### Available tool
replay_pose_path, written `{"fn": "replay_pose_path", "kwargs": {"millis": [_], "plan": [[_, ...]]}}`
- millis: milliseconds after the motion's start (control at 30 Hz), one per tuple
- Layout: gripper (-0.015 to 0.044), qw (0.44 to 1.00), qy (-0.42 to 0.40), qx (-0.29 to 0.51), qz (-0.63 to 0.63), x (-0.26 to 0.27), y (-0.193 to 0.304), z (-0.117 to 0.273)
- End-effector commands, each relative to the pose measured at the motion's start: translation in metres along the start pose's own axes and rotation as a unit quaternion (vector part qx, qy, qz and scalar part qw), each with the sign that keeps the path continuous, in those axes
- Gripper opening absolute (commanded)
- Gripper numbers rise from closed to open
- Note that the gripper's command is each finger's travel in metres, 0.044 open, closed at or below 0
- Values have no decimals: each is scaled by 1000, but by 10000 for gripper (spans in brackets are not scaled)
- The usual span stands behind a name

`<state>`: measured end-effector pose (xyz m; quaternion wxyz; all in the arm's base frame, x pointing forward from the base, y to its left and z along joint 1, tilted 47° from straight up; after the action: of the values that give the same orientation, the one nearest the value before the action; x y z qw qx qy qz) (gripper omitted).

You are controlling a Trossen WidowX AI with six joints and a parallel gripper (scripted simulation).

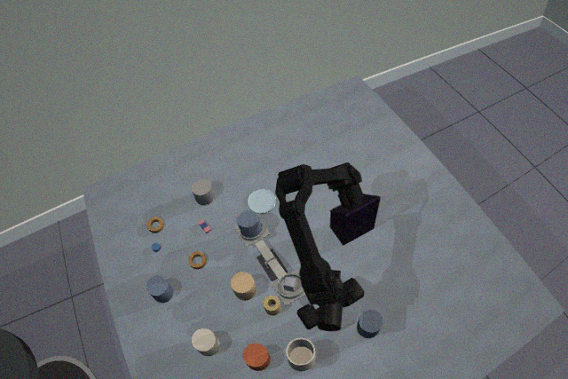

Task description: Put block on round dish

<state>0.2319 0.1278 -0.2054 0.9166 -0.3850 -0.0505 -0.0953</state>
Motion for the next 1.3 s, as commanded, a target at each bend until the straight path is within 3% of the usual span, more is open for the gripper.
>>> {"fn": "replay_pose_path", "kwargs": {"millis": [0, 433, 533, 733, 967, 1267], "plan": [[105, 1000, 0, 0, -1, 0, 0, 1], [440, 1000, 0, 1, -1, 1, 1, 12], [440, 1000, -2, 1, 1, 0, 1, 52], [440, 1000, -2, 1, 2, 0, 0, 55], [260, 996, 2, 3, 87, 26, -24, 66], [260, 972, 0, 1, 235, 62, -68, 81]]}}
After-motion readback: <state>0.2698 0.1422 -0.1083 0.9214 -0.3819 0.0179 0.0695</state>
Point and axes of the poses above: the point midway between the two fingers, 35 mm back from their tips, its own z axis back along the fingers, its own x axis across the jaws, y = z × x, the point moved 1 cm from there along z, back along the fingers, and after that the axes turned 14 degrees about -z, right-handed, at the moved point
